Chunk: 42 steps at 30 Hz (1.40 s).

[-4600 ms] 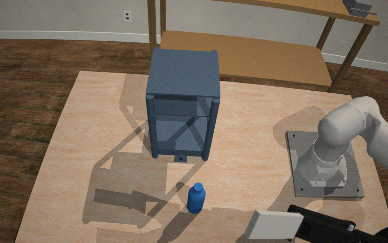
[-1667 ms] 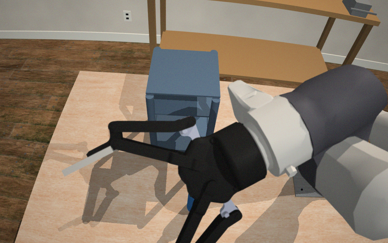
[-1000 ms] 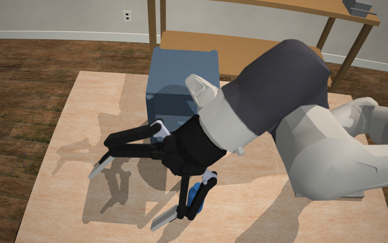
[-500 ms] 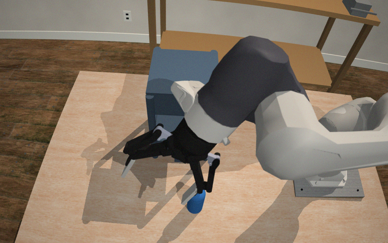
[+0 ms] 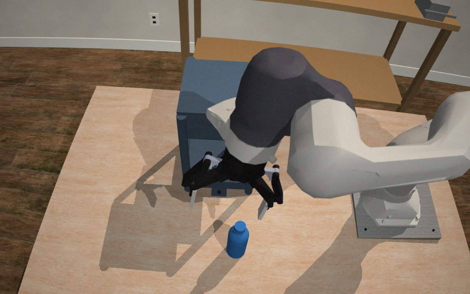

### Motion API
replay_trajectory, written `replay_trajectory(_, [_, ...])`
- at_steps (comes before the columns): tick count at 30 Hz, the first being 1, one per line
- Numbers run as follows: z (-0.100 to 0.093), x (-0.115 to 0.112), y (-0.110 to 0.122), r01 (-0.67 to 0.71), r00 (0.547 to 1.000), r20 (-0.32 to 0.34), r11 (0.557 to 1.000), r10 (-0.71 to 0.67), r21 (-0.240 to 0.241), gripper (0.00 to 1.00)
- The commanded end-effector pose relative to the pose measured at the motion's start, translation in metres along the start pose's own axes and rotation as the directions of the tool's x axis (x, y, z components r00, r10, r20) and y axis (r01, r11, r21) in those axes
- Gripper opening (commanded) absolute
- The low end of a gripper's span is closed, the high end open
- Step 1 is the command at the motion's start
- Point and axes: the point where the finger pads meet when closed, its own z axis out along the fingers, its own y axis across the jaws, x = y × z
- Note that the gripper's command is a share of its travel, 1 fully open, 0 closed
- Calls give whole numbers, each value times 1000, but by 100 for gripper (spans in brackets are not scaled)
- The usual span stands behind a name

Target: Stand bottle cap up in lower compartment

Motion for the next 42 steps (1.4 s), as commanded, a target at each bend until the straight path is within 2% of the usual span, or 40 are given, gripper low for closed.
replay_trajectory(1, [12,26,34,67,997,-42,991,-72,-115,100])
replay_trajectory(4, [14,32,41,71,996,-50,988,-79,-139,100])
replay_trajectory(27, [14,33,41,71,996,-50,988,-79,-139,100])
replay_trajectory(28, [14,33,41,72,996,-51,988,-79,-139,46])
replay_trajectory(30, [14,33,41,76,993,-84,987,-88,-140,46])
replay_trajectory(32, [14,33,41,76,993,-84,987,-88,-140,46])
replay_trajectory(33, [13,34,42,81,987,-125,987,-99,-141,46])
replay_trajectory(35, [11,37,45,93,957,-261,985,-129,-146,46])
replay_trajectory(38, [10,39,46,98,916,-372,984,-148,-151,46])
replay_trajectory(42, [8,42,47,99,839,-518,983,-167,-157,46])
